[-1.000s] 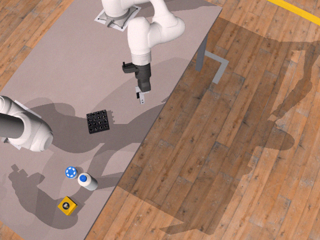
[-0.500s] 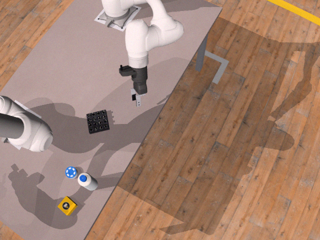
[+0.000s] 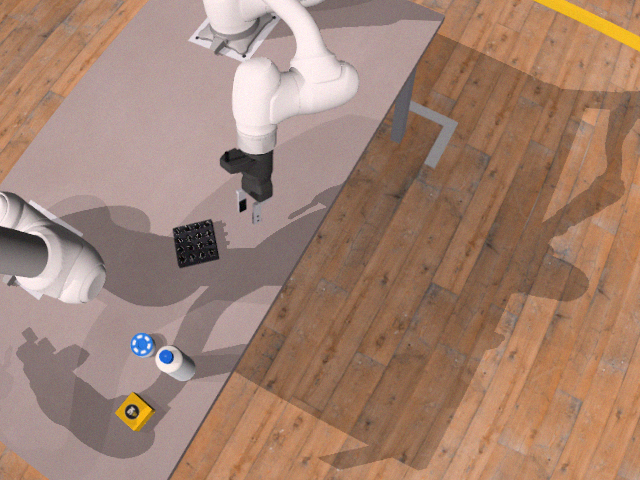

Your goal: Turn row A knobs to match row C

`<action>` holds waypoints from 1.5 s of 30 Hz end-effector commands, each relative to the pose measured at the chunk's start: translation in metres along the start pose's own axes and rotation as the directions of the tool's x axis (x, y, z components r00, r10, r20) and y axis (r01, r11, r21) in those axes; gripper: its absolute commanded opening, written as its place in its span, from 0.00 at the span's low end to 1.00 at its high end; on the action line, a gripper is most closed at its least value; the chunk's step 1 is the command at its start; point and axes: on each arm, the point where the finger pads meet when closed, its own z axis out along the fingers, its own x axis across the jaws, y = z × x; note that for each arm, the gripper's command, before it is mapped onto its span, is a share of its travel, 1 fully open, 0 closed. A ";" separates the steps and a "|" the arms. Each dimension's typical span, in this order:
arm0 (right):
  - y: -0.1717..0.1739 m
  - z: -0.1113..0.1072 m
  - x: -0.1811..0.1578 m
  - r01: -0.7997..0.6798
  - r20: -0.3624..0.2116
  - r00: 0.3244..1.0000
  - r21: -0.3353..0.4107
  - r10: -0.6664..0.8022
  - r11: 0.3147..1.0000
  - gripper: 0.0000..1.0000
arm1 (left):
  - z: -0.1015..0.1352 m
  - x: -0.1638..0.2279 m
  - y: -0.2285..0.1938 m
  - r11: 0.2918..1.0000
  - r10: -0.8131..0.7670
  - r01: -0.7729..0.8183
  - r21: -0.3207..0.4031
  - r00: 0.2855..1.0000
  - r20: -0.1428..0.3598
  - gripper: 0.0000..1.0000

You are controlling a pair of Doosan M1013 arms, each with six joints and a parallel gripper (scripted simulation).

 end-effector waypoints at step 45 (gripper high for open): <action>0.000 0.000 0.000 0.000 0.000 1.000 -0.001 0.000 1.000 1.00 | 0.046 0.089 -0.105 0.456 -0.822 0.801 -0.388 0.546 0.162 1.00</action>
